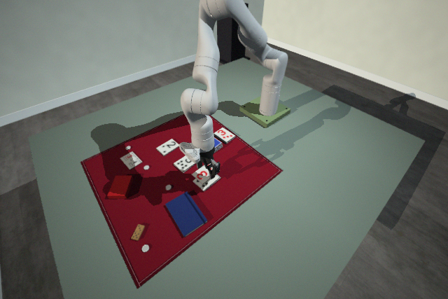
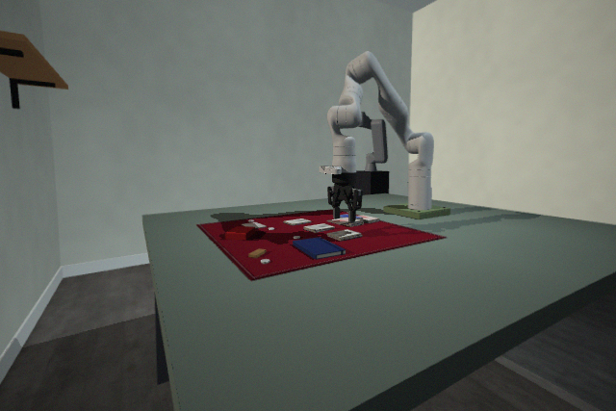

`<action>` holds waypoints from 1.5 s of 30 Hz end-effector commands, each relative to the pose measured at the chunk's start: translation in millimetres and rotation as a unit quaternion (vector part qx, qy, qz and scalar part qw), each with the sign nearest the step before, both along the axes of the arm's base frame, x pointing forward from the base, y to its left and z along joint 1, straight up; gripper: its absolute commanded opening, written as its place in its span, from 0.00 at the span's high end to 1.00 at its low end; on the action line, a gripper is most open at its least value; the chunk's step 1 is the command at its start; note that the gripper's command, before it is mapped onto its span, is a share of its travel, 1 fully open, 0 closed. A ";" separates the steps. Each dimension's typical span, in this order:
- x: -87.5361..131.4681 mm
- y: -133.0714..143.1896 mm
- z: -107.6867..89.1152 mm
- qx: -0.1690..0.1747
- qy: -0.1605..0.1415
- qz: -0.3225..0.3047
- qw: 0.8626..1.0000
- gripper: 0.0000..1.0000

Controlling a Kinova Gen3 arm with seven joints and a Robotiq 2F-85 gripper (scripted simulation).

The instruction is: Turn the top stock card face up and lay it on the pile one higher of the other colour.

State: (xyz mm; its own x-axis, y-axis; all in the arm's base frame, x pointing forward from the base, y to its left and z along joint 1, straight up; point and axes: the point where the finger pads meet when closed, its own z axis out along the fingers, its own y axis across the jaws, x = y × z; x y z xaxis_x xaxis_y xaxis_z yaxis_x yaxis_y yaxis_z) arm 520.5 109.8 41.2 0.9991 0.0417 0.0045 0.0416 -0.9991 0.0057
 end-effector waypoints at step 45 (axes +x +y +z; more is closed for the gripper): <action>1.3 0.7 -25.6 0.000 -0.001 0.000 1.000 0.28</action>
